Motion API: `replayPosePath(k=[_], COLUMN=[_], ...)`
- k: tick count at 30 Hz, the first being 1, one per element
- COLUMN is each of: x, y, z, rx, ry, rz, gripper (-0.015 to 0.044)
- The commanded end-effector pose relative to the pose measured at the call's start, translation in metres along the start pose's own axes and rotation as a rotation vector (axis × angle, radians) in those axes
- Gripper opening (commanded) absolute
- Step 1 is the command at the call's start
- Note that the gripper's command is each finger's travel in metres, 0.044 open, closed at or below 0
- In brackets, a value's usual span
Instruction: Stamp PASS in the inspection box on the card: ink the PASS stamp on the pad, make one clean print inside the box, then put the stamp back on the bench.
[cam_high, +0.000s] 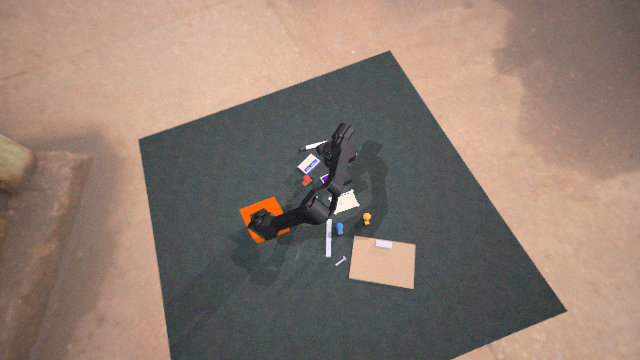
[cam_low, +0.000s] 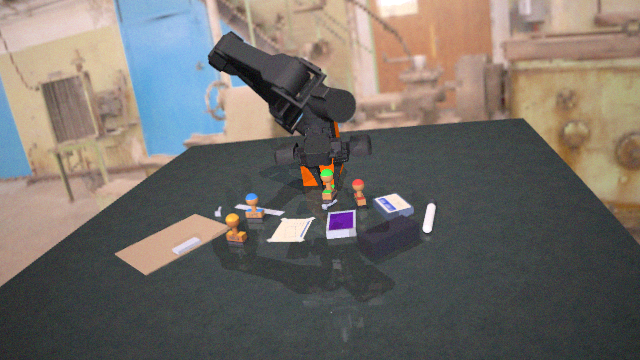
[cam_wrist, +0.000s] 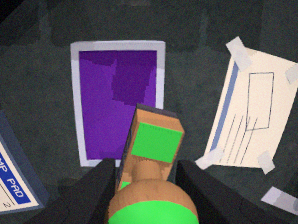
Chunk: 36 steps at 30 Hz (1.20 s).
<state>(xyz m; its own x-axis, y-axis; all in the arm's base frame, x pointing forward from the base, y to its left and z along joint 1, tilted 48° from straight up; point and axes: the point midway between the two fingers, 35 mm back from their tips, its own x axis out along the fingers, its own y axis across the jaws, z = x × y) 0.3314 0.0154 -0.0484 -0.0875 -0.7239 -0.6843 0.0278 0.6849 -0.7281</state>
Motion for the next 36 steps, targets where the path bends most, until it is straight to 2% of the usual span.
replayPosePath(k=[1,14,36], x=[-0.004,-0.003,0.008], y=[-0.026,-0.094,-0.095], z=[0.004,0.004,0.005], rx=[-0.078,-0.348,-0.351], ry=[-0.007,-0.003,-0.005], rz=[0.002,-0.006,-0.005], gripper=[0.0,0.0,0.0])
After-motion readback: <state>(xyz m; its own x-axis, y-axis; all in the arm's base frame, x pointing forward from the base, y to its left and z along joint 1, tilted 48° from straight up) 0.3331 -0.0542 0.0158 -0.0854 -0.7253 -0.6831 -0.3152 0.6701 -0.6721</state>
